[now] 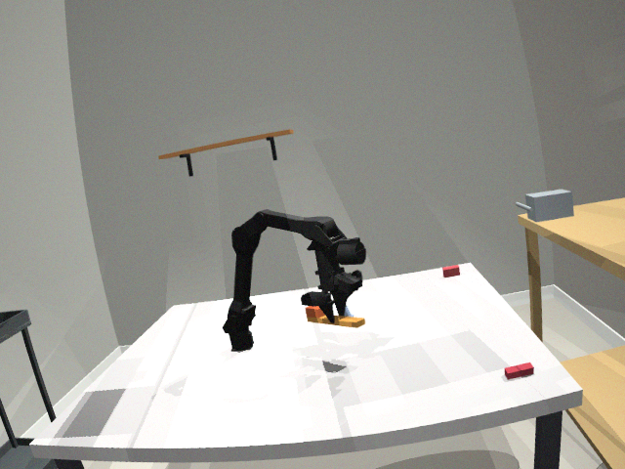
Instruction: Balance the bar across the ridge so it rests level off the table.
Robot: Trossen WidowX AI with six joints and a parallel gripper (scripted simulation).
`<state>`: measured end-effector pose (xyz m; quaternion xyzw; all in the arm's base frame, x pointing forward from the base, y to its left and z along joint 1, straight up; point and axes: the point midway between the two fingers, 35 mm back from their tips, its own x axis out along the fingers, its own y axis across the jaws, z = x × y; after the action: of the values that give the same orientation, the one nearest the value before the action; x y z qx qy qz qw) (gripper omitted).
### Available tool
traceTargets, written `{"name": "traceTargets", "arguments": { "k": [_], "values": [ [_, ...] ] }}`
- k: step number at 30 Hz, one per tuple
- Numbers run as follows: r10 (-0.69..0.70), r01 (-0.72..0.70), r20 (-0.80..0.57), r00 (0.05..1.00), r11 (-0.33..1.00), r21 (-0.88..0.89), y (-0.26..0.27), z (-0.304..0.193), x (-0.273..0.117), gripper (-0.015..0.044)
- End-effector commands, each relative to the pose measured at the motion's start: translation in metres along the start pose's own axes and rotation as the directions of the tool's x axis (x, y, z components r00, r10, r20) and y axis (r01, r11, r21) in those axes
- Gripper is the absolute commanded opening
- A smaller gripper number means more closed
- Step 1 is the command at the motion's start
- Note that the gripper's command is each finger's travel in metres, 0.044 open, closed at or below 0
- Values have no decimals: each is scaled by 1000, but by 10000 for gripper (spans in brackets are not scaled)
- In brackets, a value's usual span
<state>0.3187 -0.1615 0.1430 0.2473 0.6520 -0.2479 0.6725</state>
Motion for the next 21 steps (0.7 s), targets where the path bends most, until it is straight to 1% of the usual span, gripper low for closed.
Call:
{"name": "traceTargets", "arguments": {
  "k": [1,21],
  "values": [
    [-1,1,1,1000,1000,-19,14,-3,-1,0],
    [5,-5,-1,1000,989,-145,86,-26,-2,0]
  ]
}}
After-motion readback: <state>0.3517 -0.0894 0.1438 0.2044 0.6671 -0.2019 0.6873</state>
